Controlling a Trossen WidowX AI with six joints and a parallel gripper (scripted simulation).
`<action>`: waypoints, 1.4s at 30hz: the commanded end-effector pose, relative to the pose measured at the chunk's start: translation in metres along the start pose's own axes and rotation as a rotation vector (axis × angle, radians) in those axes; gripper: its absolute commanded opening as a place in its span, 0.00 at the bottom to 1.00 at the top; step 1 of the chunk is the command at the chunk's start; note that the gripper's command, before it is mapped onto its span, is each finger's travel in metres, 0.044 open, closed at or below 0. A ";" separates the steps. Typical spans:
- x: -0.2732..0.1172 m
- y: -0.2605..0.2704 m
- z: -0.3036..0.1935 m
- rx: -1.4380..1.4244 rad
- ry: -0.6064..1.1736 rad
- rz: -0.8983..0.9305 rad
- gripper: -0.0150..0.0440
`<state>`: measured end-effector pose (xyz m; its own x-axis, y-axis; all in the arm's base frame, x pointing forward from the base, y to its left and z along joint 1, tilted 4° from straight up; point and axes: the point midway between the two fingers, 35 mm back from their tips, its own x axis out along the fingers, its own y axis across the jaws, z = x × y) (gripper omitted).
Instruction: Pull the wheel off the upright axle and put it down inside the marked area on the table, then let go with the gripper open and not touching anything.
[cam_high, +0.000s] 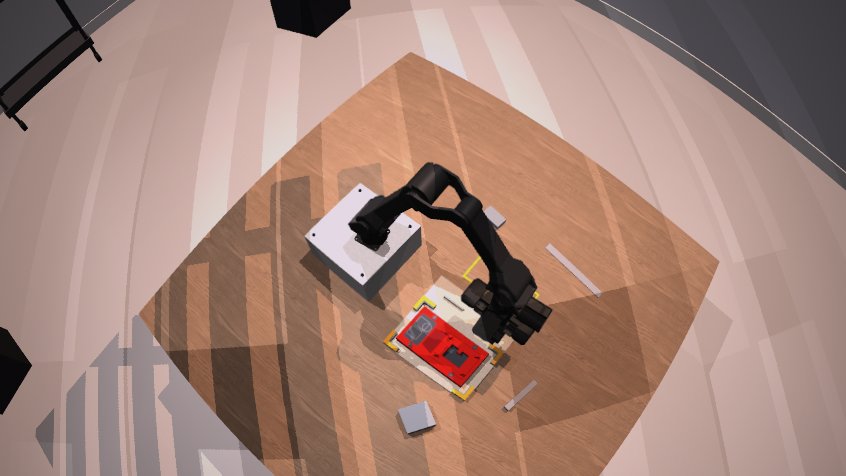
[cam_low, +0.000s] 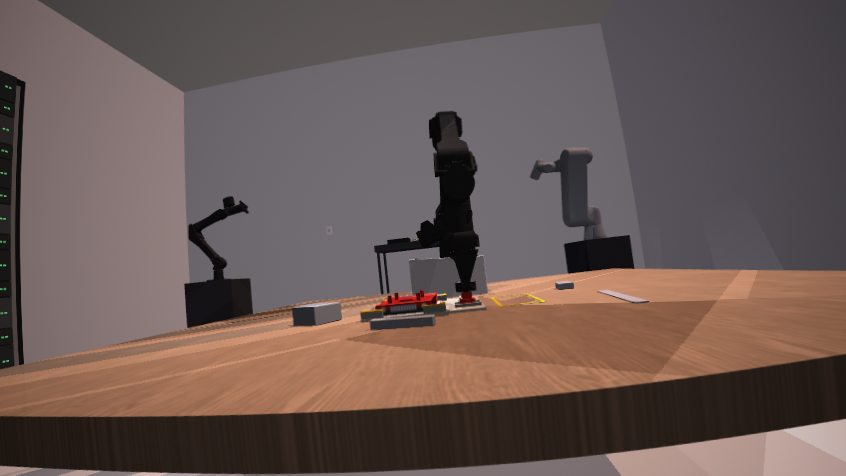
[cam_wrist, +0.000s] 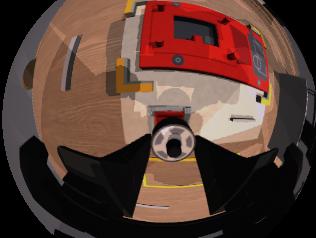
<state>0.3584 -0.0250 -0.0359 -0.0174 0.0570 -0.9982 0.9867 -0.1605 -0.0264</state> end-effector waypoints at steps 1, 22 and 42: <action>-0.004 -0.001 0.000 0.001 0.000 -0.003 0.25; -0.010 -0.001 0.000 0.001 0.001 -0.001 0.25; -0.017 -0.001 0.000 0.002 0.002 0.002 0.25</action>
<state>0.3585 -0.0258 -0.0227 -0.0160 0.0578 -0.9982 0.9863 -0.1630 -0.0253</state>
